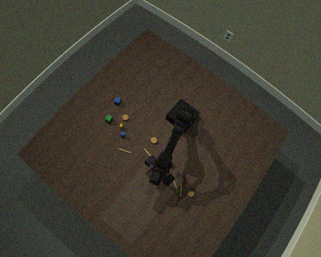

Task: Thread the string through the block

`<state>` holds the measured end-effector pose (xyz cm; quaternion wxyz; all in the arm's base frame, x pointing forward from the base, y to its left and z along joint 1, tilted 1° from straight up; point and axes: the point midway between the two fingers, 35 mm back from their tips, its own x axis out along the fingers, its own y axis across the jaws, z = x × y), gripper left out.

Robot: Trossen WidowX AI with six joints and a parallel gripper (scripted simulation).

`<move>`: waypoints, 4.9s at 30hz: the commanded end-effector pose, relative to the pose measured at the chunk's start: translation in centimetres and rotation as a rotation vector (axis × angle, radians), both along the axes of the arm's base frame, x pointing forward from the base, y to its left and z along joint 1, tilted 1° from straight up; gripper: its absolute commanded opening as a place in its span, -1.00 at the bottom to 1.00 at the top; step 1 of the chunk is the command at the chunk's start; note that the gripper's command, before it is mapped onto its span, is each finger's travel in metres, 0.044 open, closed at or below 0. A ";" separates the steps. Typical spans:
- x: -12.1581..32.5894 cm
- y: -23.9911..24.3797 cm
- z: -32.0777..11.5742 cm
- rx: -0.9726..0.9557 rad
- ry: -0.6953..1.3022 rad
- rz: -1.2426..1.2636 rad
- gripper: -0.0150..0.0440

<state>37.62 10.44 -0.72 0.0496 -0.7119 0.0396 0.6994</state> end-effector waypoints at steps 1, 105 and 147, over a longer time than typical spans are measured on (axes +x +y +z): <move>-0.6 0.0 0.1 0.000 -0.003 -0.005 -0.49; -10.1 1.4 7.3 0.037 0.030 -1.935 -0.07; -12.3 1.5 7.0 0.042 0.044 -3.145 -0.07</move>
